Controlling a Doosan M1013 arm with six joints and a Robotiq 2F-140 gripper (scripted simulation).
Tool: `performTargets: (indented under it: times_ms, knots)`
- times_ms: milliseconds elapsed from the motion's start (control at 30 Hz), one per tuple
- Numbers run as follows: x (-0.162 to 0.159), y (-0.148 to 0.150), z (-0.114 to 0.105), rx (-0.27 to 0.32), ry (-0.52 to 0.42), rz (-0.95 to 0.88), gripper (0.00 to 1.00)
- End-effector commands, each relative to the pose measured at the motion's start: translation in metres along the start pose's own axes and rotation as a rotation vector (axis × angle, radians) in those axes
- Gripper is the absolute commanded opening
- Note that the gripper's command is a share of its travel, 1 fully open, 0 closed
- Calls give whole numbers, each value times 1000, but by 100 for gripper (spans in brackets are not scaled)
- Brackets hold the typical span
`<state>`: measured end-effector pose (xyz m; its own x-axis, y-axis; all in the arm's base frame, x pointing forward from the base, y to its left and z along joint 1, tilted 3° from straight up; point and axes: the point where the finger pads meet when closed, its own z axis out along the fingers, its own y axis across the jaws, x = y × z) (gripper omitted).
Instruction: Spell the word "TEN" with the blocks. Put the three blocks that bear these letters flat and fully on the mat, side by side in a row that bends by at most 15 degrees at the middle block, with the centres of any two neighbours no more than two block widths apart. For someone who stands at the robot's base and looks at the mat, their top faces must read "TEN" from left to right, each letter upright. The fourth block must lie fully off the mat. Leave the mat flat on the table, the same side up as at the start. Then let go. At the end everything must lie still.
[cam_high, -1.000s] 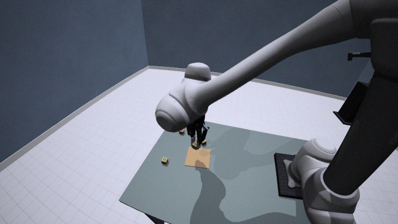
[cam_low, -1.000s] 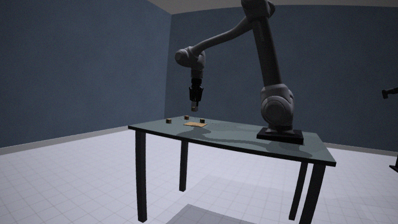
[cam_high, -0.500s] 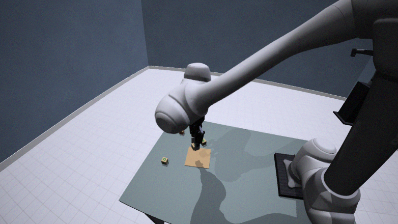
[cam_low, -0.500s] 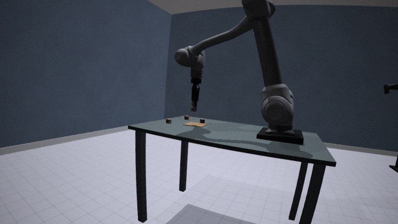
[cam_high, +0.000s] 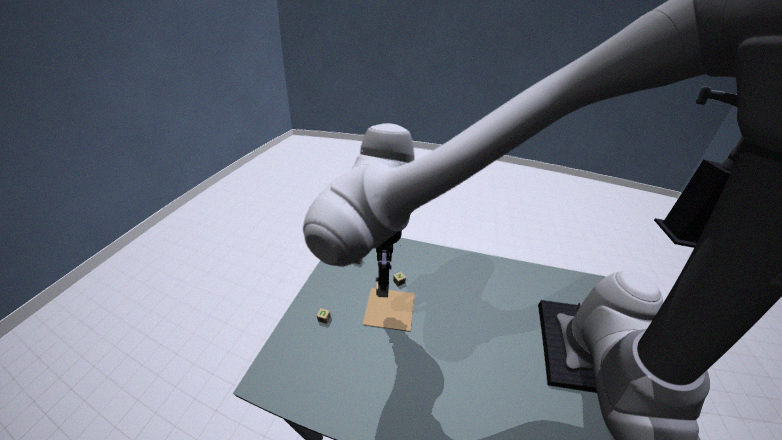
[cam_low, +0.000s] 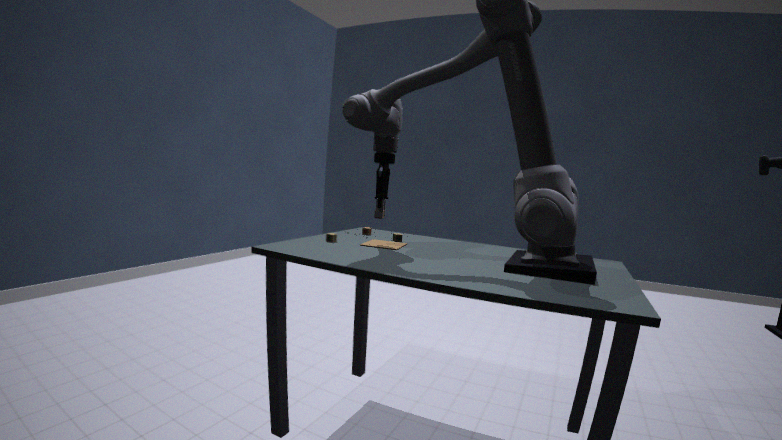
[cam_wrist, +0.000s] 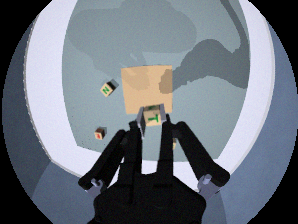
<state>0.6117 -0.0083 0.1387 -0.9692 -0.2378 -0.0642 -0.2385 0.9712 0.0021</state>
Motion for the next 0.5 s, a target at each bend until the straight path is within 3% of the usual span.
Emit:
performTargets:
  times_ms: [0, 467]
  knots:
    - [5, 5, 1, 6, 10, 139, 16]
    - [4, 12, 1, 8, 8, 585, 16]
